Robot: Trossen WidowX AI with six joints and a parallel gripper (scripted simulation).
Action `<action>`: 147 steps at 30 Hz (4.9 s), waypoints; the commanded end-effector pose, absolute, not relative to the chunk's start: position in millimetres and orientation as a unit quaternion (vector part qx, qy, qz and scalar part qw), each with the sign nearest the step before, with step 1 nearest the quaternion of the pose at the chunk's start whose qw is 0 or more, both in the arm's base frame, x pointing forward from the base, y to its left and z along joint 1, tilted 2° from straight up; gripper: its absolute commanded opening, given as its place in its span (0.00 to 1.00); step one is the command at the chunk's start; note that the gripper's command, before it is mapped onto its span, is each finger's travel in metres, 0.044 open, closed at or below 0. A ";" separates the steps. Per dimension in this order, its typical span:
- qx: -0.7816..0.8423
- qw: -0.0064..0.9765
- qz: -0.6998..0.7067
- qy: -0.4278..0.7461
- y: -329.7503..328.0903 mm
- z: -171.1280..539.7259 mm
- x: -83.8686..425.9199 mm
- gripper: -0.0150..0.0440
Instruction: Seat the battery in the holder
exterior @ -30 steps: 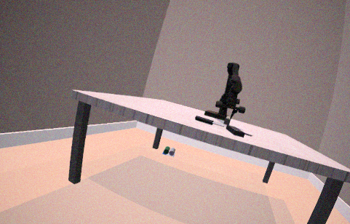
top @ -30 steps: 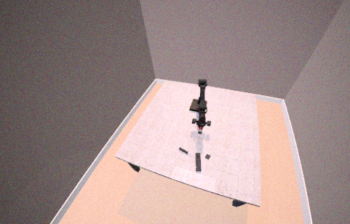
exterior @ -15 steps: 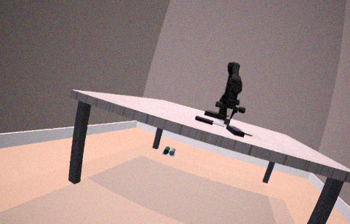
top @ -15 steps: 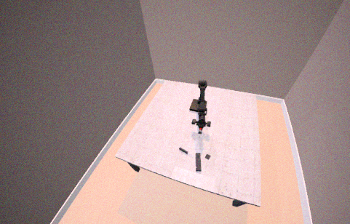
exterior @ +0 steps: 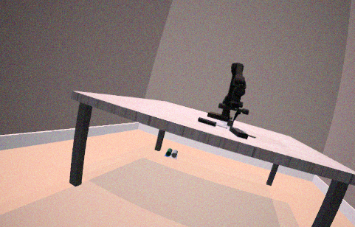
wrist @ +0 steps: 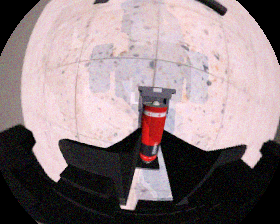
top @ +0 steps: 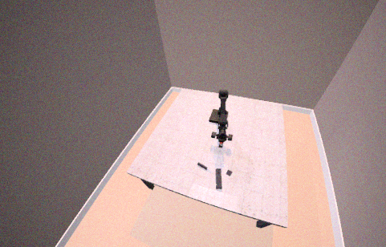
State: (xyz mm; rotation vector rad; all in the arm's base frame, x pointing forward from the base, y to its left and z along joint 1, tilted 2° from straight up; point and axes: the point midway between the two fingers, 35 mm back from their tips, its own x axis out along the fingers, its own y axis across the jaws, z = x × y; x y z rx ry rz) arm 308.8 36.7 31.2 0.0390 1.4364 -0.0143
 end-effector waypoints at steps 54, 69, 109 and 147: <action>0.017 0.688 -0.009 0.725 36.7 25.1 306.1 0.40; 0.017 0.692 -0.009 0.722 36.7 25.1 305.5 0.40; 0.019 0.702 -0.007 0.712 36.6 24.2 304.3 0.40; 0.019 0.704 -0.007 0.710 36.0 26.2 321.8 0.40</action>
